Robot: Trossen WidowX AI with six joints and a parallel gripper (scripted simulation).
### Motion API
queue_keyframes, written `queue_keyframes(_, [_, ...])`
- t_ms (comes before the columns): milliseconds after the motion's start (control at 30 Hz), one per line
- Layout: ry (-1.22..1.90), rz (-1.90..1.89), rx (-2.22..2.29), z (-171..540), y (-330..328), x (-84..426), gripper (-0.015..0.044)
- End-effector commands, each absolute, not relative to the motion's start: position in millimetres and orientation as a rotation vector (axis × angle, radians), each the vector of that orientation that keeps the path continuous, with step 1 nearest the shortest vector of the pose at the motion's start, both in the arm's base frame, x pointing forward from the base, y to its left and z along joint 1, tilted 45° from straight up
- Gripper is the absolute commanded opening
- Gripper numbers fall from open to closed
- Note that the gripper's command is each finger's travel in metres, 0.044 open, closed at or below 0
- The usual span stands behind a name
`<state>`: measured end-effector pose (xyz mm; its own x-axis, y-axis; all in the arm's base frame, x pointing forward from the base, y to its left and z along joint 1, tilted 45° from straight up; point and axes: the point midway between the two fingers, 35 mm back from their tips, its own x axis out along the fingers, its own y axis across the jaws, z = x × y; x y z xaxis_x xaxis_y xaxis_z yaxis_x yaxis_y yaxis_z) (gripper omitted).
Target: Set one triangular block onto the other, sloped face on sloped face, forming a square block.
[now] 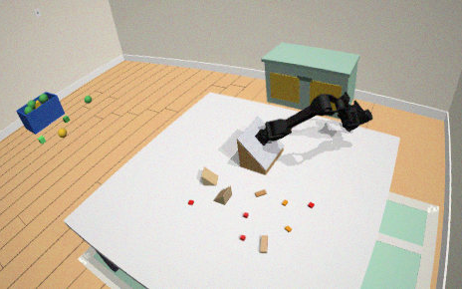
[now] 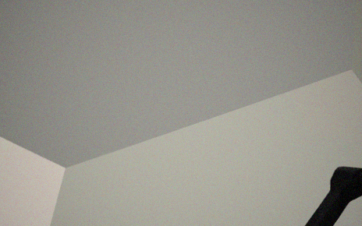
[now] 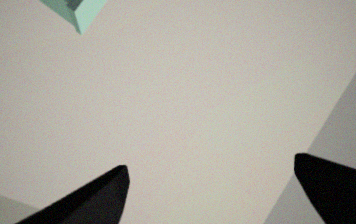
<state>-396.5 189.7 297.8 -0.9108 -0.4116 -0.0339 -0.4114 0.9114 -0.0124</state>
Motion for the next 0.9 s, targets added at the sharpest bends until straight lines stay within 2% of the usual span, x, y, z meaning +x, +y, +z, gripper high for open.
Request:
queue_keyframes(0, [3.037, -0.005, -0.650, 298, 191, -396, 0.0374])
queue_keyframes(167, [3.072, 0.086, -0.520, 303, 218, -382, 0.0242])
queue_keyframes(467, [3.092, 0.392, -0.081, 318, 299, -322, 0.0006])
queue_keyframes(867, [2.863, 0.801, 0.531, 341, 387, -202, 0.0000])
